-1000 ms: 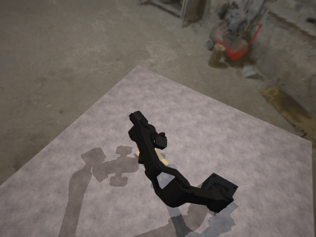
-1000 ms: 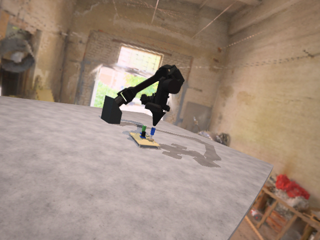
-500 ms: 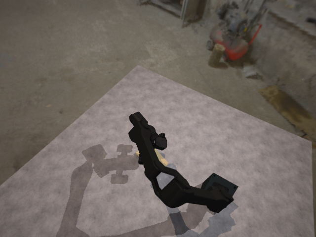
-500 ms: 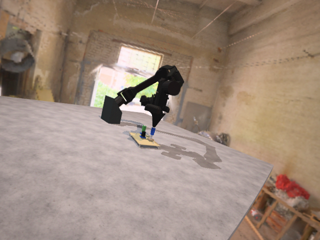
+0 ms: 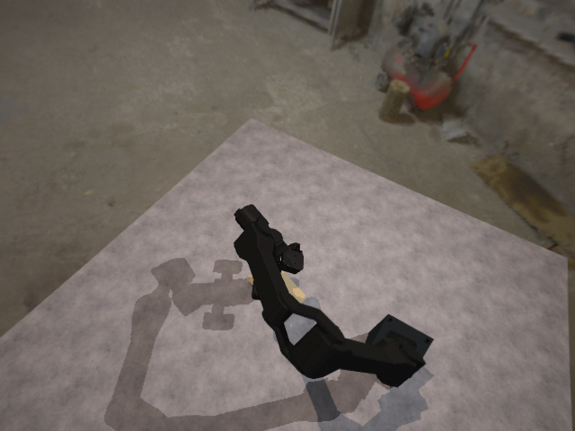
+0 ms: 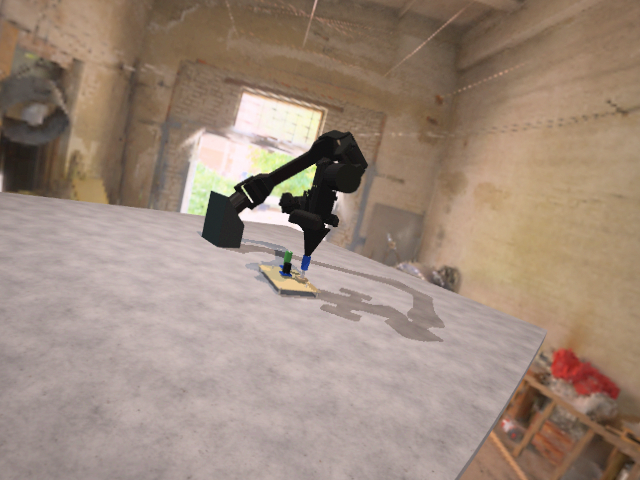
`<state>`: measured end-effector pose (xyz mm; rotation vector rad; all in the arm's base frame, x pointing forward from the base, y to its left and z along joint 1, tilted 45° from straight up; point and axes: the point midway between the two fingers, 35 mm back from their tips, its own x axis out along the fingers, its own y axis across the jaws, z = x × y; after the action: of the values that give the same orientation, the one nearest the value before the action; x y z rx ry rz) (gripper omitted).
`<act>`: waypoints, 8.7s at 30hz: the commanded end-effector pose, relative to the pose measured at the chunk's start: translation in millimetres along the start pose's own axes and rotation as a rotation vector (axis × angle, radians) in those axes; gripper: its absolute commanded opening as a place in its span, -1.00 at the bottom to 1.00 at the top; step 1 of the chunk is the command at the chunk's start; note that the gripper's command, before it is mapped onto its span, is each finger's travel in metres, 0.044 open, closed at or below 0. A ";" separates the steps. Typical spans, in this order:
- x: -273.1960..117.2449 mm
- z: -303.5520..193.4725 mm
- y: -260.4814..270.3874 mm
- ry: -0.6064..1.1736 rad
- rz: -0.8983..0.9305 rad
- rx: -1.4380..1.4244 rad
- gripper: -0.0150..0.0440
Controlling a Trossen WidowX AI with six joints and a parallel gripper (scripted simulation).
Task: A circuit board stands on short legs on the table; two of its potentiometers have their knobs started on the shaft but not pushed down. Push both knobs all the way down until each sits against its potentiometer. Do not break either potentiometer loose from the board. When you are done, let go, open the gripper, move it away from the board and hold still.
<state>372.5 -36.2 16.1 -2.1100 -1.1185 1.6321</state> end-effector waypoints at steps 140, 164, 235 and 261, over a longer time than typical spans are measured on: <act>32.2 -0.6 -0.7 0.004 -0.004 0.004 -0.49; 32.9 -0.6 -0.7 0.004 -0.004 0.004 -0.49; 32.9 -0.7 -0.5 0.004 -0.004 0.004 -0.49; 3.5 -0.7 -0.9 0.004 -0.007 0.009 -0.14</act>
<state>373.2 -34.4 15.0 -2.1044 -1.1128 1.6243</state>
